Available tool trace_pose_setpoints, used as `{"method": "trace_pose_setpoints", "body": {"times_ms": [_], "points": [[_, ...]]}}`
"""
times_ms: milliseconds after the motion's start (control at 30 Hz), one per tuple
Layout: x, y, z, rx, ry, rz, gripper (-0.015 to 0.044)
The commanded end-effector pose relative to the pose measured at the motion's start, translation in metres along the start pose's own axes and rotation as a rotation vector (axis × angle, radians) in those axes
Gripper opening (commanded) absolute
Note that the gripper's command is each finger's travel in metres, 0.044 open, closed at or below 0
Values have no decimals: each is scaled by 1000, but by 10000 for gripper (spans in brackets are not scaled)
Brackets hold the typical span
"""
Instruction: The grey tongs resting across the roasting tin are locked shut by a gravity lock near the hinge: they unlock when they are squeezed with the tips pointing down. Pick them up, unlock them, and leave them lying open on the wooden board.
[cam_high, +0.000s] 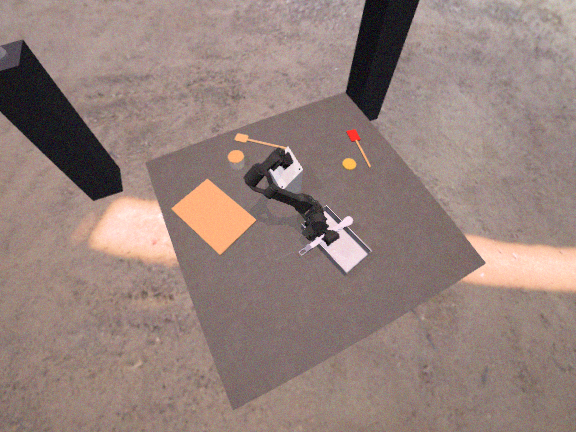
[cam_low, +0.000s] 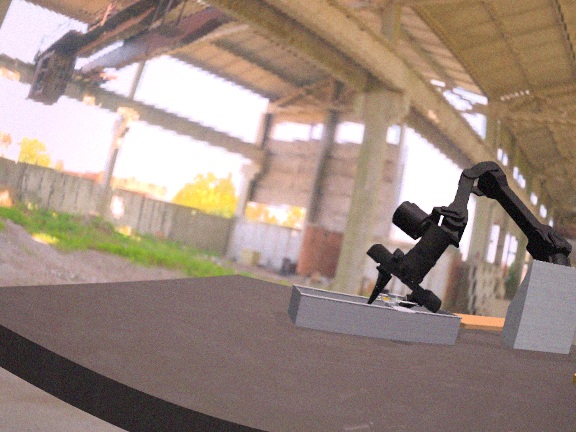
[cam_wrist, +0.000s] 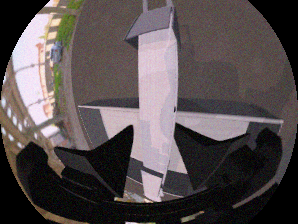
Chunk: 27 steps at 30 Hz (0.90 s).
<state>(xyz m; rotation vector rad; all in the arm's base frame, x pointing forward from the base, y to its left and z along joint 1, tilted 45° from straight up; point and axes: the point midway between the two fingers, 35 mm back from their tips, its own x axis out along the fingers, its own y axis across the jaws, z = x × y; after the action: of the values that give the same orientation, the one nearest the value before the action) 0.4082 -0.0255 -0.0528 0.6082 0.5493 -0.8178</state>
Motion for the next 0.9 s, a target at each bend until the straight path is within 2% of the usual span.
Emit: {"method": "trace_pose_setpoints", "body": {"times_ms": [0, 100, 400, 600, 733, 867], "points": [[-1, 0, 0, -1, 1, 0, 155], [-1, 0, 0, -1, 1, 0, 76], [-1, 0, 0, -1, 1, 0, 16], [-1, 0, 0, -1, 1, 0, -141], [-22, 15, -1, 1, 4, 1, -150], [-64, 38, -1, 2, 5, 5, -150]]}}
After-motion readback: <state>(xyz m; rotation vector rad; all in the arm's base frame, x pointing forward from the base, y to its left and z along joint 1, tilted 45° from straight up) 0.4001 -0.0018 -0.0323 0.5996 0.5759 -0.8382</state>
